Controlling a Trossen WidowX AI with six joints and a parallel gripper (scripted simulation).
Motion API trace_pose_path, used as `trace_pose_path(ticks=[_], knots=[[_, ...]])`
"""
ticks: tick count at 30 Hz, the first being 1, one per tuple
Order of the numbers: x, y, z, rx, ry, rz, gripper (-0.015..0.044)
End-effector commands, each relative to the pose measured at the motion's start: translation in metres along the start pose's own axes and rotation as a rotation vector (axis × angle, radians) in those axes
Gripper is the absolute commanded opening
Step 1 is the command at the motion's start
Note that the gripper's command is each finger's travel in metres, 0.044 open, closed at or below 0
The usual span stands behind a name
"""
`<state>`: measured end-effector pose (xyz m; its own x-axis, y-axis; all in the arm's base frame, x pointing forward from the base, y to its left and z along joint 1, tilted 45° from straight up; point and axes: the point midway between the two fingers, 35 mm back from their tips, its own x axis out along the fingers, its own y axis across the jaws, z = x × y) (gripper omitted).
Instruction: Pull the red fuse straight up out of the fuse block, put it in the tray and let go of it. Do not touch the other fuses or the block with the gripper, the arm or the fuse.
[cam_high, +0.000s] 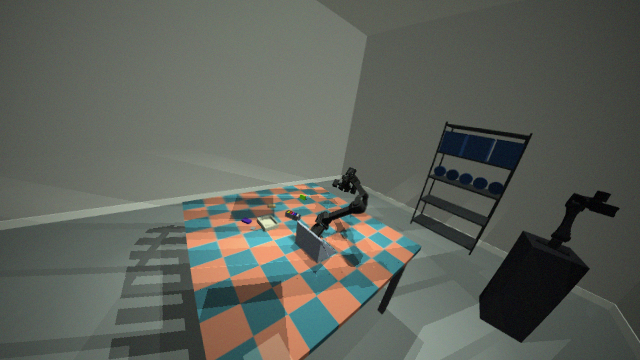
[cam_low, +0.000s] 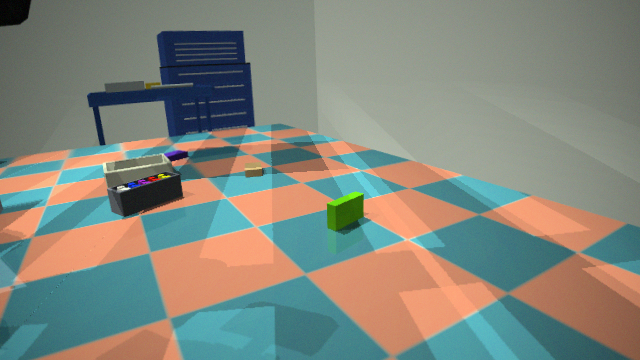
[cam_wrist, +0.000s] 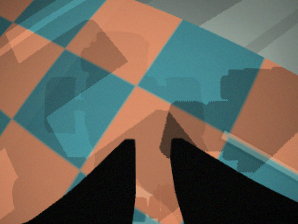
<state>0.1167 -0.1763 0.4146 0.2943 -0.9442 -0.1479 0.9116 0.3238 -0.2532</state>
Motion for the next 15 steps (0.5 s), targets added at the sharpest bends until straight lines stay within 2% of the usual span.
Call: trace_pose_path(ticks=[1,6,10,15], knots=[[0.021,0.055,-0.012,0.007,0.088,0.112,0.007],[0.037,0.129,-0.039,0.022,0.232,0.218,0.007],[0.041,0.173,-0.069,0.055,0.355,0.23,0.007],[0.033,0.237,-0.129,0.088,0.543,0.188,0.007]])
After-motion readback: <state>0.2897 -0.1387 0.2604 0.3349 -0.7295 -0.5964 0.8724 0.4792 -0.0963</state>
